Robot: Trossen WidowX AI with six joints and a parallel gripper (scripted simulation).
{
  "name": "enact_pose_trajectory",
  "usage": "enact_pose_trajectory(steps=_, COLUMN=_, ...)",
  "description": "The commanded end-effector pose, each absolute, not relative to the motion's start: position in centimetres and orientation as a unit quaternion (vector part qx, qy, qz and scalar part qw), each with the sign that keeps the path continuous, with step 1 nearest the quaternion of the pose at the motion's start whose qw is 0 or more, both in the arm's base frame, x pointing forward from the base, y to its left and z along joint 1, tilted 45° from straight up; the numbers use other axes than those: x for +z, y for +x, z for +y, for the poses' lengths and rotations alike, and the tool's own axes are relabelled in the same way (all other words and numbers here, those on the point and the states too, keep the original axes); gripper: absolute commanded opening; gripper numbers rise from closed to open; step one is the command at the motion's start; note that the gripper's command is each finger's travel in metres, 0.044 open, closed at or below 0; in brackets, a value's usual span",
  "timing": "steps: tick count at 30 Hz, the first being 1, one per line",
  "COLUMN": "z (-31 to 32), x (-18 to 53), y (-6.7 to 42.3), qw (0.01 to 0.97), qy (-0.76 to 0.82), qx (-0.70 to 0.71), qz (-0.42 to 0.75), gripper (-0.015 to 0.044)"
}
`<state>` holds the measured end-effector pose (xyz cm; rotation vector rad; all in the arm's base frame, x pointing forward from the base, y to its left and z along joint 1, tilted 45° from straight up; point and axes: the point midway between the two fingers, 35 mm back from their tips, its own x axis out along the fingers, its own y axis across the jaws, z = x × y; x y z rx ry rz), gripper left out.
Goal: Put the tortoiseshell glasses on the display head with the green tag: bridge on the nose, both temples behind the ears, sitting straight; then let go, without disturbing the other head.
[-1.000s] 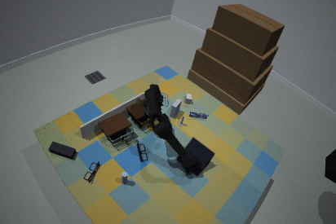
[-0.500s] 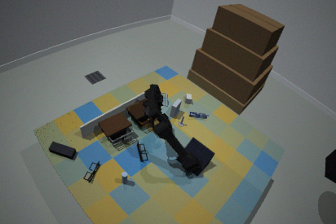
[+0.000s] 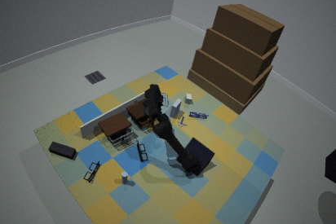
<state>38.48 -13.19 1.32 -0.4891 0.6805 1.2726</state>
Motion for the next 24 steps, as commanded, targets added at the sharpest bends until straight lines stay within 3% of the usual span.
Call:
enact_pose_trajectory(steps=1, z=-13.08, x=1.24, y=38.51, qw=0.724, qy=-0.221, qx=0.576, qz=0.308, gripper=0.0000)
enact_pose_trajectory(steps=14, z=-12.79, x=0.99, y=38.63, qw=0.725, qy=-0.220, qx=0.576, qz=0.307, gripper=0.0000)
enact_pose_trajectory(steps=18, z=-12.94, x=1.04, y=38.62, qw=0.723, qy=-0.224, qx=0.576, qz=0.307, gripper=0.0105)
enact_pose_trajectory(steps=24, z=-12.94, x=1.04, y=38.62, qw=0.723, qy=-0.224, qx=0.576, qz=0.307, gripper=0.0107)
